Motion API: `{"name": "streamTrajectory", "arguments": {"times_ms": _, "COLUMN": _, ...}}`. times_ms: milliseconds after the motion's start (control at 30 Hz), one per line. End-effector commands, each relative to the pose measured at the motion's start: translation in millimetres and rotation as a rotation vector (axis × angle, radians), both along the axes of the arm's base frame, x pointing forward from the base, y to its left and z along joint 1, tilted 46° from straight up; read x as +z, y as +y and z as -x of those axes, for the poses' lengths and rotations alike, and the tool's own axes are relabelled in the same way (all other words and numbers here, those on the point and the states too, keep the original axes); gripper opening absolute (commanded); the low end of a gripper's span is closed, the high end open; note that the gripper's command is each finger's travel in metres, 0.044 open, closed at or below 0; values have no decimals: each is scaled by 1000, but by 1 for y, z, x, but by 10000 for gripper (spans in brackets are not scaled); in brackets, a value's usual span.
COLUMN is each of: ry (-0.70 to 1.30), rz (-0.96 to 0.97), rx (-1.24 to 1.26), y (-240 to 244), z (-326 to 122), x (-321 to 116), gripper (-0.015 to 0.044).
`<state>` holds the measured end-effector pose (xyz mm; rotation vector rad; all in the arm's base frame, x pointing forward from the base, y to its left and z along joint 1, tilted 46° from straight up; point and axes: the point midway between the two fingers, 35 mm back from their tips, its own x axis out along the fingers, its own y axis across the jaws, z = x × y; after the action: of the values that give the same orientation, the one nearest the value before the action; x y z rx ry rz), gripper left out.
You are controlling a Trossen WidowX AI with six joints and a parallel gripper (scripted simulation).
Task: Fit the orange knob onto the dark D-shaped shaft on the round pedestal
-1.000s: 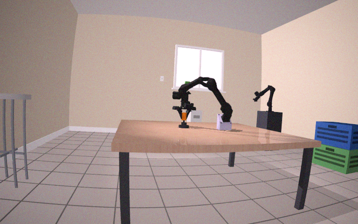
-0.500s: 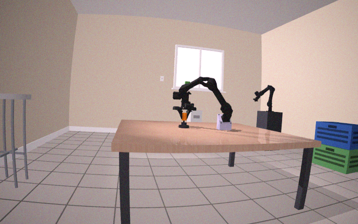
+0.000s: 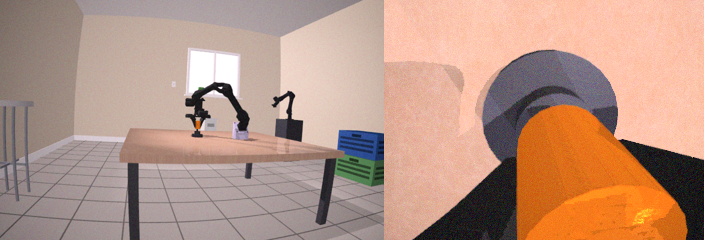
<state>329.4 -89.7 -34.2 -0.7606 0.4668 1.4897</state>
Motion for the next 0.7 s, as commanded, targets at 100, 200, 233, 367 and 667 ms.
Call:
{"name": "streamTrajectory", "arguments": {"times_ms": 100, "ry": -123, "rz": 14, "rx": 114, "y": -3, "z": -3, "x": 3, "gripper": 0}}
{"name": "streamTrajectory", "arguments": {"times_ms": 200, "ry": -152, "rz": 17, "rx": 143, "y": -4, "z": -4, "x": 2, "gripper": 0}}
{"name": "streamTrajectory", "arguments": {"times_ms": 233, "ry": -152, "rz": 17, "rx": 143, "y": -4, "z": -4, "x": 1, "gripper": 0}}
{"name": "streamTrajectory", "arguments": {"times_ms": 367, "ry": -152, "rz": 17, "rx": 143, "y": -1, "z": -4, "x": -1, "gripper": 0}}
{"name": "streamTrajectory", "arguments": {"times_ms": 667, "ry": -152, "rz": 16, "rx": 143, "y": 0, "z": -3, "x": -2, "gripper": 0}}
